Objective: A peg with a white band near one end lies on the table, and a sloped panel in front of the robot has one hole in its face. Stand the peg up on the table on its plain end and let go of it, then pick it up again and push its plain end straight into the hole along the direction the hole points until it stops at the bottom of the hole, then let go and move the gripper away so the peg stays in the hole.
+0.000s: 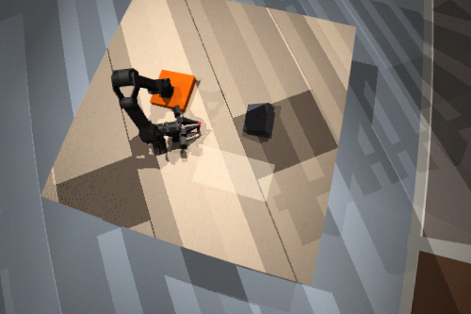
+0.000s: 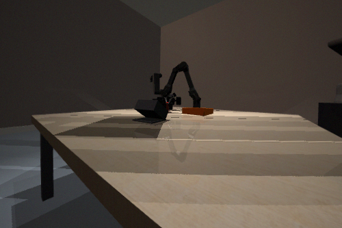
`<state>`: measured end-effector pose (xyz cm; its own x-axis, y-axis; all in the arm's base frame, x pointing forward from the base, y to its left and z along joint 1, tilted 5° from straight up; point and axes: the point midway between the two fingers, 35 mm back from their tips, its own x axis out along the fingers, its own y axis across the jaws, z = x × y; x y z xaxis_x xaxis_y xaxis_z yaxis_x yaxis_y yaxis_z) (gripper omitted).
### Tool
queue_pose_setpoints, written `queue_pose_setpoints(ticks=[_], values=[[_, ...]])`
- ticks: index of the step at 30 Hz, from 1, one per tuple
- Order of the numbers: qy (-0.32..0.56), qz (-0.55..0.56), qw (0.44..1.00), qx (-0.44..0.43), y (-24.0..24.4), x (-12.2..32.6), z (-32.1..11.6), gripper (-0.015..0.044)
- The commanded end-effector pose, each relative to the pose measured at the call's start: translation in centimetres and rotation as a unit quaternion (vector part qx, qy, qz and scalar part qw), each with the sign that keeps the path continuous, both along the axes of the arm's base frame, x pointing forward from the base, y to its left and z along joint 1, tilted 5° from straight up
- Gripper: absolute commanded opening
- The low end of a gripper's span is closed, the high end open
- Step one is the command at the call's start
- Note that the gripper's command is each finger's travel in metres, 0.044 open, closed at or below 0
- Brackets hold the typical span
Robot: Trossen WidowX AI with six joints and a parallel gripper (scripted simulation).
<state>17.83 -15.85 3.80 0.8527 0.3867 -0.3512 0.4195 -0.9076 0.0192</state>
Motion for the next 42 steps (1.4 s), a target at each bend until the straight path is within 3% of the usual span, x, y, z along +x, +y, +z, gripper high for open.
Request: queue_pose_setpoints(ticks=[1,42], values=[[0.001,0.001,1.0,-0.001,-0.03,-0.07,-0.11,0.0051],[-0.005,-0.005,1.0,0.012,-0.26,-0.49,-0.65,0.0051]])
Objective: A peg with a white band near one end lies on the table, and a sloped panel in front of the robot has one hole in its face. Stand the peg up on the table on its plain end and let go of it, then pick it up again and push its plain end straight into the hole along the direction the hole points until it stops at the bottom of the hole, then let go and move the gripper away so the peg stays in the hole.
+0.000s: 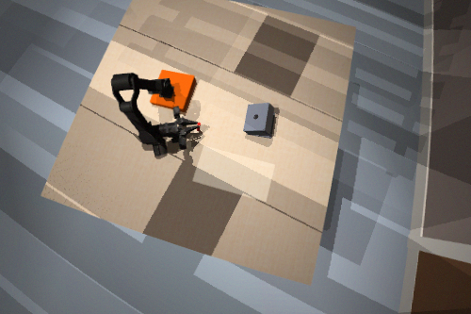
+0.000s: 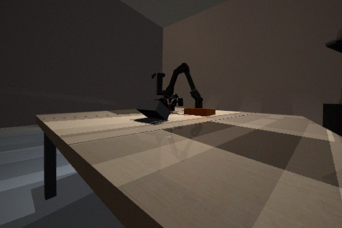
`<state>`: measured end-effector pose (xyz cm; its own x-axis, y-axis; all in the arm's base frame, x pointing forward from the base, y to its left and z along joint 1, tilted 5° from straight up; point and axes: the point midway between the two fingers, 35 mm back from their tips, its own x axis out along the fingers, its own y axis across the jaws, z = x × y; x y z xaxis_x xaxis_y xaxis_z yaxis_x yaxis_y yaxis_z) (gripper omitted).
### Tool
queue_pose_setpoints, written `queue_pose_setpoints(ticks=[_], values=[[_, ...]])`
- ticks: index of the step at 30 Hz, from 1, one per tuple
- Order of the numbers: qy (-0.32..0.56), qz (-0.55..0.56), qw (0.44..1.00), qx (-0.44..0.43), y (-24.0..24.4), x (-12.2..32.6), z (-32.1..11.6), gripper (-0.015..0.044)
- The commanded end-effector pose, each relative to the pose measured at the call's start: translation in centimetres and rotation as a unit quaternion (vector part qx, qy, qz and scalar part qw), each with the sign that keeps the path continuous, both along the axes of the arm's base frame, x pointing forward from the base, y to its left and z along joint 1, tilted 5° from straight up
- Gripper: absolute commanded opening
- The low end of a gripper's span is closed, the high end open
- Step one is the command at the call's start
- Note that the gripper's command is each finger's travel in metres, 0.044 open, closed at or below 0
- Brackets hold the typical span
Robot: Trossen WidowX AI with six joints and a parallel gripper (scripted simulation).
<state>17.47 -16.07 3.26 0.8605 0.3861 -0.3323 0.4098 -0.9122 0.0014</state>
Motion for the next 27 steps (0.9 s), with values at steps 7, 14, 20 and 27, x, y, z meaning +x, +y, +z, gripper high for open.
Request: queue_pose_setpoints(ticks=[7,14,20,27], values=[[-0.002,-0.001,1.0,0.002,-0.09,-0.22,-0.11,0.0051],[-0.004,-0.003,1.0,0.005,-0.15,-0.32,-0.12,0.0051],[-0.006,-0.004,1.0,0.007,-0.19,-0.4,-0.13,0.0051],[-0.009,-0.006,1.0,0.009,-0.24,-0.49,-0.15,0.0051]])
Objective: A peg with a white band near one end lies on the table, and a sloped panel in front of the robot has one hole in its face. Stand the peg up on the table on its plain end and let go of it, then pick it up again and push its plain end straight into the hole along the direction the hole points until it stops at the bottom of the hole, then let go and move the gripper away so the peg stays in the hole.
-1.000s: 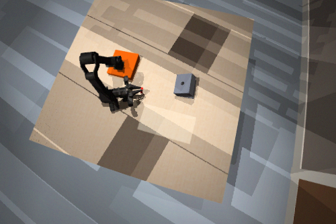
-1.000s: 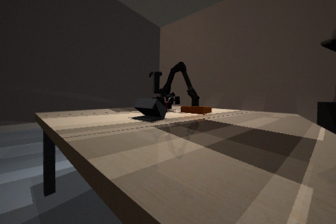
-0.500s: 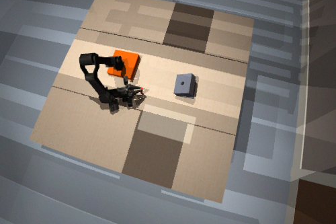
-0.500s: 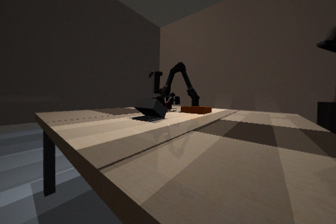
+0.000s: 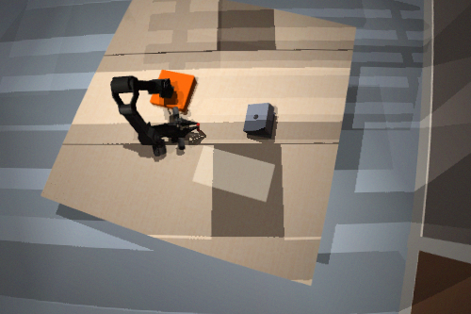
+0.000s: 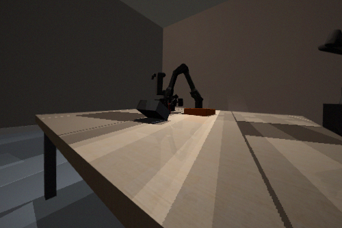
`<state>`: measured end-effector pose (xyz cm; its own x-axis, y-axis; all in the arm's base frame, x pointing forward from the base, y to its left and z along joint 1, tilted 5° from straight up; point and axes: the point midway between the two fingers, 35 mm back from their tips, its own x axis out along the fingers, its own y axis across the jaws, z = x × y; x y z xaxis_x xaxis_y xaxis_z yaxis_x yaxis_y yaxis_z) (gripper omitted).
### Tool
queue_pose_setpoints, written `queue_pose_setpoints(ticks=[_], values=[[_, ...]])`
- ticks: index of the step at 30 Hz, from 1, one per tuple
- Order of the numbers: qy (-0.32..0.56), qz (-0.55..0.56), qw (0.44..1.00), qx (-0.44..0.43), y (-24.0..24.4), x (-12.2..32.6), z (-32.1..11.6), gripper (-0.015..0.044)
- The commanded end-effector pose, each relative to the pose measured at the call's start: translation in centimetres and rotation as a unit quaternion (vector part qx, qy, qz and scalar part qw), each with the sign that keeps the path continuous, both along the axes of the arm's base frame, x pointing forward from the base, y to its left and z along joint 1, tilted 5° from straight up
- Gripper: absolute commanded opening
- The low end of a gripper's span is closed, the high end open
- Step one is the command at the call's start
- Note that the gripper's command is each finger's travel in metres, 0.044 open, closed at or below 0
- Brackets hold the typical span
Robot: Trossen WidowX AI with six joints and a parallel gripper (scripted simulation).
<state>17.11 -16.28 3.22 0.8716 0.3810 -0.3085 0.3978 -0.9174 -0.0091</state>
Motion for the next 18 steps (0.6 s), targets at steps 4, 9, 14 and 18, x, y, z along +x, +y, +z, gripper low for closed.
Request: queue_pose_setpoints(ticks=[4,9,14,18], values=[[-0.001,-0.001,1.0,0.001,-0.06,-0.18,-0.12,0.0051],[-0.003,-0.002,1.0,0.003,-0.09,-0.25,-0.13,0.0051],[-0.004,-0.004,1.0,0.005,-0.12,-0.32,-0.14,0.0051],[-0.006,-0.005,1.0,0.006,-0.14,-0.37,-0.15,0.0051]])
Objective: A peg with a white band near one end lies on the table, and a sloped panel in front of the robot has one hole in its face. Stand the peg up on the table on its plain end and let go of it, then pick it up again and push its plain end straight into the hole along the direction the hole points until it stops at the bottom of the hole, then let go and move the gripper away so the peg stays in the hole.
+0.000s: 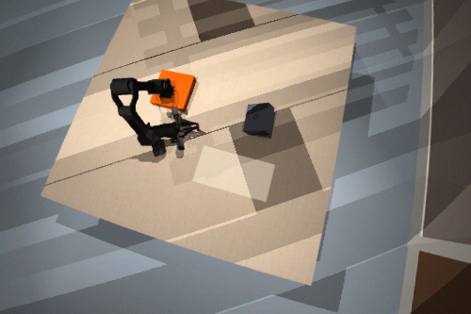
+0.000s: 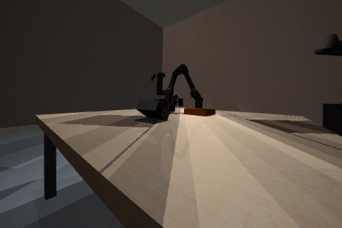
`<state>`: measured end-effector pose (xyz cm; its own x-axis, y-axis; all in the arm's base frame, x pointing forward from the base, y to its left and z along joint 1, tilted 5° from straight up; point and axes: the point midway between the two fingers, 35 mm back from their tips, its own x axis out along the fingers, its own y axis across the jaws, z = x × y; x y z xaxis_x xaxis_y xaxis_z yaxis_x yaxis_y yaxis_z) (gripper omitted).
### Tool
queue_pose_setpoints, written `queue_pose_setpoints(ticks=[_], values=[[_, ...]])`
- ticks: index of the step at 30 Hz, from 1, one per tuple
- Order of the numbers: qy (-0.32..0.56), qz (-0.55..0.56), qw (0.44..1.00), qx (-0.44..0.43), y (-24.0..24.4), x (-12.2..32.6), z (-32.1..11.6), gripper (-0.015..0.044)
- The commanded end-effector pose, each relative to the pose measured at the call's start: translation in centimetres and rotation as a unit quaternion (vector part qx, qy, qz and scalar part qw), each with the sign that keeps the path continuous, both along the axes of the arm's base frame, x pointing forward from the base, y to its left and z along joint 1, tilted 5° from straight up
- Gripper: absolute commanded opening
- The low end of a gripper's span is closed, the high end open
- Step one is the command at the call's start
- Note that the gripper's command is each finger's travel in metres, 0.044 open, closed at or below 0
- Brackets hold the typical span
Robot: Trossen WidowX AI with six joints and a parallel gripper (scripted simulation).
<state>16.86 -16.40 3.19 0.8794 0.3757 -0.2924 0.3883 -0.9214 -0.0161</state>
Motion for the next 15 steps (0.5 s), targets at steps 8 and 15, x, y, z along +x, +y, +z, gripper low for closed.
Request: queue_pose_setpoints(ticks=[8,15], values=[[-0.002,-0.002,1.0,0.002,-0.06,-0.24,-0.14,0.0051],[-0.005,-0.004,1.0,0.005,-0.1,-0.33,-0.15,0.0051]])
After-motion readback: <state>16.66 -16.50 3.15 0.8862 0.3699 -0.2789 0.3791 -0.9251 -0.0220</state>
